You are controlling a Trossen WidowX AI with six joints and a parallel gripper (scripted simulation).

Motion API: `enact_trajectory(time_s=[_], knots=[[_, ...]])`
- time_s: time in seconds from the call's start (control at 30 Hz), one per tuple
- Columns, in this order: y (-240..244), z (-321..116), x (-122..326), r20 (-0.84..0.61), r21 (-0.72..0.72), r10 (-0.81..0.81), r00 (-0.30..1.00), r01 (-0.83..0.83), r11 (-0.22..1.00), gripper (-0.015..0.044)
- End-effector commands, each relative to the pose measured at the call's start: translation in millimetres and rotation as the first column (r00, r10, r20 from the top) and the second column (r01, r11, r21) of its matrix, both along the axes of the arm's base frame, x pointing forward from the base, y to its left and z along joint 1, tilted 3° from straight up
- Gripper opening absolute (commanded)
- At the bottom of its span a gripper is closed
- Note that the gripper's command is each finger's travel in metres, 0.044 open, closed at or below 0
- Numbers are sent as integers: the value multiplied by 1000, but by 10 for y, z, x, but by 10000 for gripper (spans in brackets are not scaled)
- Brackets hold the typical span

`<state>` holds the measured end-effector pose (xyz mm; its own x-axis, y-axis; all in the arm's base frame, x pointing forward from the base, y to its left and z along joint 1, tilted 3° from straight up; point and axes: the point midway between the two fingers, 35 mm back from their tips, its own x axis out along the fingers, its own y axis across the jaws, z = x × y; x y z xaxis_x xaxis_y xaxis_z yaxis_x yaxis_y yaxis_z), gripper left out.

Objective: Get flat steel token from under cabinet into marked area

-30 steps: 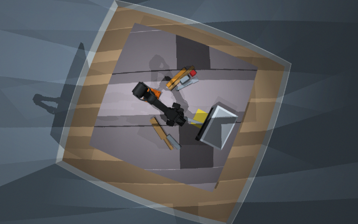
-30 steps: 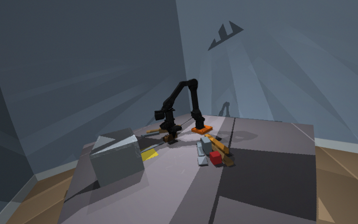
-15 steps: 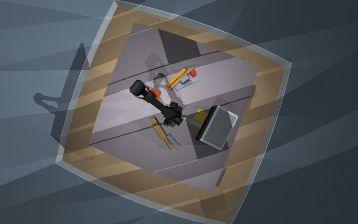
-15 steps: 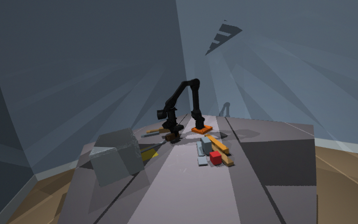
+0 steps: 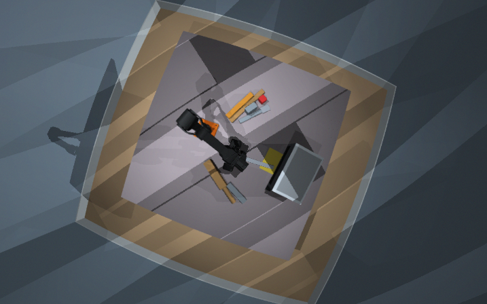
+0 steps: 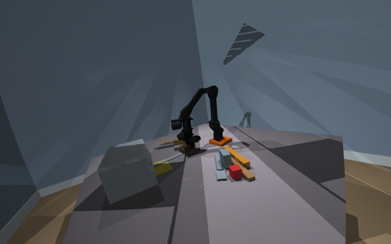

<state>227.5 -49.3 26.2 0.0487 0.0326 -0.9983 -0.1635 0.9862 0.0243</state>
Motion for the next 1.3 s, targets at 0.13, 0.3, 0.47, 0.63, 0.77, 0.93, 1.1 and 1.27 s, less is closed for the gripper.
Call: enact_trajectory(time_s=[0.13,0.3,0.47,0.63,0.77,0.93,1.1,1.27], knots=[[-31,9,5,0,-1,58,998,-58,998,0],[-57,13,7,1,-3,86,996,-86,996,0],[-97,16,11,1,-4,109,994,-109,994,0],[-147,17,16,1,-5,124,992,-124,992,0],[-186,18,19,1,-6,135,991,-135,991,0],[-237,19,24,1,-7,145,990,-144,989,0],[-288,19,29,1,-8,153,988,-152,988,0],[-340,19,34,1,-8,159,987,-159,987,0]])
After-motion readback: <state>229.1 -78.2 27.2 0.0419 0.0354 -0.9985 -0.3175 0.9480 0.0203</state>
